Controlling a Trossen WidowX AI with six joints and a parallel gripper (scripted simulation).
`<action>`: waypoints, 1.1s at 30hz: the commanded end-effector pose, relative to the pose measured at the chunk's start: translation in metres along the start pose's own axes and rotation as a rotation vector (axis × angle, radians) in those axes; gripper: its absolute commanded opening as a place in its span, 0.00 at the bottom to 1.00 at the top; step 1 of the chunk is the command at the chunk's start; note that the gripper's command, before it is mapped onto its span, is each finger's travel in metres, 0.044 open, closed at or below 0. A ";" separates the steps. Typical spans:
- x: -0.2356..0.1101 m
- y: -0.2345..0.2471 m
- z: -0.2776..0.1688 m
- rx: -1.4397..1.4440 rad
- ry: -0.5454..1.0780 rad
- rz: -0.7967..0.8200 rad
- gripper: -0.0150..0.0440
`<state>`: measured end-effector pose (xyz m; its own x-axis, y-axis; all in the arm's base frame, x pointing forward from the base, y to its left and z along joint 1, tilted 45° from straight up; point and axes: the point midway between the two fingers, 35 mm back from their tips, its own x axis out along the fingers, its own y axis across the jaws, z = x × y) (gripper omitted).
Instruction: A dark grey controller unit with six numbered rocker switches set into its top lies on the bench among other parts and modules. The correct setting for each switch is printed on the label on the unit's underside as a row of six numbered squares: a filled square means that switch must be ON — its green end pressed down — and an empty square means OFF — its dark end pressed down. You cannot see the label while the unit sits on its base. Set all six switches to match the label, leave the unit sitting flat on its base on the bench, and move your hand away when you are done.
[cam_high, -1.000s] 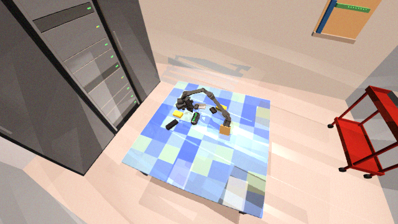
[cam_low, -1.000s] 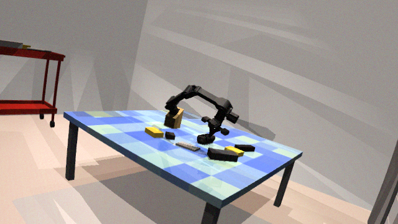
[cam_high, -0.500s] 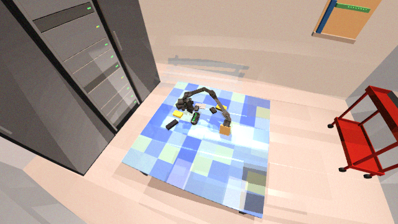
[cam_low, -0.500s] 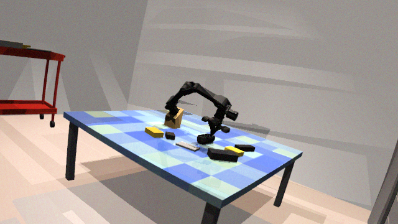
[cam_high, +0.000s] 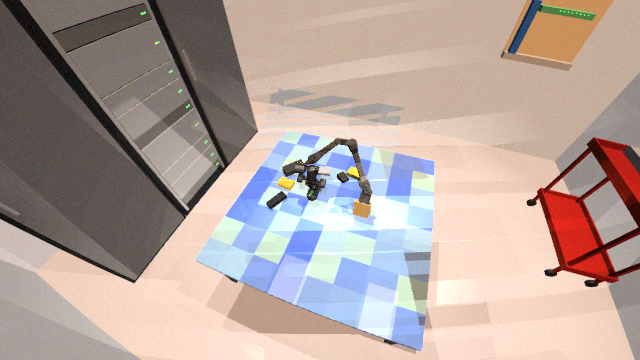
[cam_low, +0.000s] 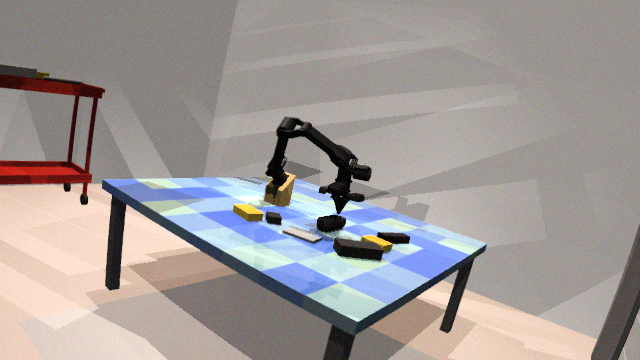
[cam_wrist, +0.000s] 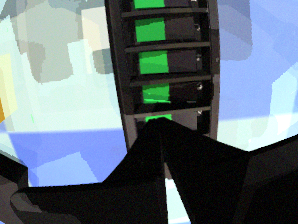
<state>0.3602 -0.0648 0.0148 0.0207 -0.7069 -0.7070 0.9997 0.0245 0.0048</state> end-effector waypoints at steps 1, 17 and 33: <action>0.000 -0.023 -0.012 0.007 -0.001 0.073 0.25; 0.003 -0.069 -0.034 0.031 0.008 0.211 0.25; -0.005 -0.040 -0.006 0.029 0.054 0.121 0.57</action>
<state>0.3009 -0.0505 -0.0023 0.1770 -0.6760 -0.7153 0.9842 0.1202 0.1300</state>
